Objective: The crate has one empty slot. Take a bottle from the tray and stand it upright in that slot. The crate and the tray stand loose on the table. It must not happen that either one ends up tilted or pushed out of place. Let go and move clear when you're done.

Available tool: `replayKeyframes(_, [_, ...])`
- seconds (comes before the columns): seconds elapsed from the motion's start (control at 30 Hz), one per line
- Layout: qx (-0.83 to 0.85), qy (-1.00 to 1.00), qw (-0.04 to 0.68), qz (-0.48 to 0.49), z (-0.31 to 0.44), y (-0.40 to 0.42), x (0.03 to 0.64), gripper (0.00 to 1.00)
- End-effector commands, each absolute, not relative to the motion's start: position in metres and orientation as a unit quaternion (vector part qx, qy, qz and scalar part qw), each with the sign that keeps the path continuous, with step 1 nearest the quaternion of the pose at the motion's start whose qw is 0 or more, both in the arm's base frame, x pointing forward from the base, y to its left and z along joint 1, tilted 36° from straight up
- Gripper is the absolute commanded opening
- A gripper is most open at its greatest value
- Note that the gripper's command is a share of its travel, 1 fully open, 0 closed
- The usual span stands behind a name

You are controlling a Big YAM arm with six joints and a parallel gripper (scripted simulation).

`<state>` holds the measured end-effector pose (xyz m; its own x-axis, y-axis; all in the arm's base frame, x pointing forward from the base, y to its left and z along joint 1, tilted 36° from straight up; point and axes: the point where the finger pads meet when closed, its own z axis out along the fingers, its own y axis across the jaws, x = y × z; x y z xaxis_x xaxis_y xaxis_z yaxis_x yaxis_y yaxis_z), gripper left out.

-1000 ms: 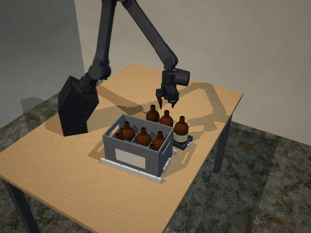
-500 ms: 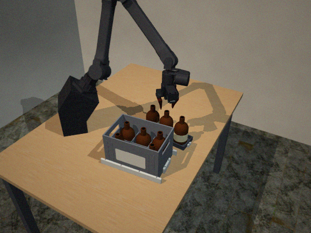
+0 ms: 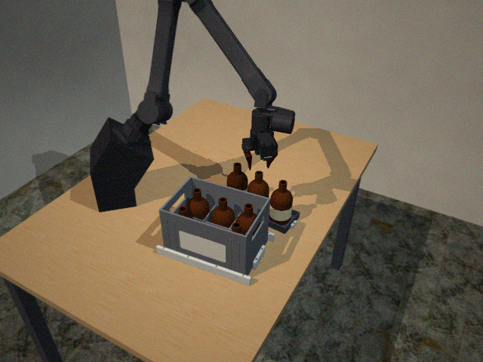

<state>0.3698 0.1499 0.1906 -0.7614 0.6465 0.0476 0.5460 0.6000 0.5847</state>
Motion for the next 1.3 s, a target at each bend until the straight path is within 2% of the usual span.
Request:
replayKeyframes(0.0, [0.332, 0.888, 0.092, 0.304, 0.209, 0.159, 0.383, 0.61])
replayKeyframes(0.87, [0.330, 0.887, 0.099, 0.309, 0.205, 0.163, 0.388, 0.61])
replayKeyframes(1.27, [0.336, 0.890, 0.082, 0.297, 0.175, 0.164, 0.379, 0.61])
